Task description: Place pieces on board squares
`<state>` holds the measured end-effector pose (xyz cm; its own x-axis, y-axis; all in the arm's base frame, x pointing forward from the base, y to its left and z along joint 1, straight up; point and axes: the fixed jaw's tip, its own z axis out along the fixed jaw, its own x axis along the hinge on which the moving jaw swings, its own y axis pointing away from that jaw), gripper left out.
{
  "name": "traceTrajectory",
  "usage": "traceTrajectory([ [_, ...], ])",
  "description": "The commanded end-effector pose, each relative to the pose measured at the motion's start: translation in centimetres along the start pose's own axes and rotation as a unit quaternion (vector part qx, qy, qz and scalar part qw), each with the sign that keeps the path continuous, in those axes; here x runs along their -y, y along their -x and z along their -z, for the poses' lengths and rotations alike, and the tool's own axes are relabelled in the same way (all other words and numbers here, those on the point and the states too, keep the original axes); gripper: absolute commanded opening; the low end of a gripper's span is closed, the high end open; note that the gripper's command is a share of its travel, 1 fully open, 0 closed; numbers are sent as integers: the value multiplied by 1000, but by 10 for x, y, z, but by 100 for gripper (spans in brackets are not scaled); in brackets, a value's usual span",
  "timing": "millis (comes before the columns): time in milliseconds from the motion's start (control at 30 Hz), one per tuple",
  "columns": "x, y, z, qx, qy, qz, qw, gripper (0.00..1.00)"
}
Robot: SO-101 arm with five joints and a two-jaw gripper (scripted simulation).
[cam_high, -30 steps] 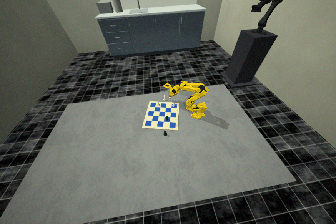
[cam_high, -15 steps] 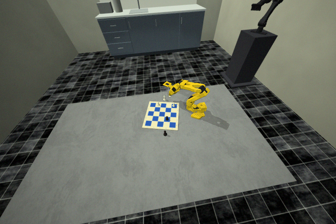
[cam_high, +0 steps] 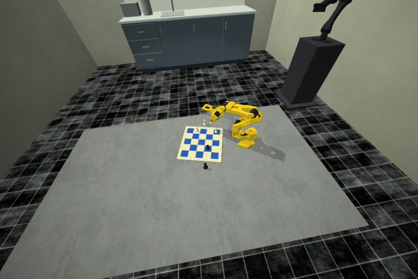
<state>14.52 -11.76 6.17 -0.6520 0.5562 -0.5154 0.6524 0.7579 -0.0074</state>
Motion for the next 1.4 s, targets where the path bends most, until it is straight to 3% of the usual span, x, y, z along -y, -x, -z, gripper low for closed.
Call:
traceTrajectory([
  [0,-23,-11,8,1,34,54,998,0],
  [233,-34,-16,11,1,52,86,995,0],
  [1367,-36,-10,13,1,54,88,995,0],
])
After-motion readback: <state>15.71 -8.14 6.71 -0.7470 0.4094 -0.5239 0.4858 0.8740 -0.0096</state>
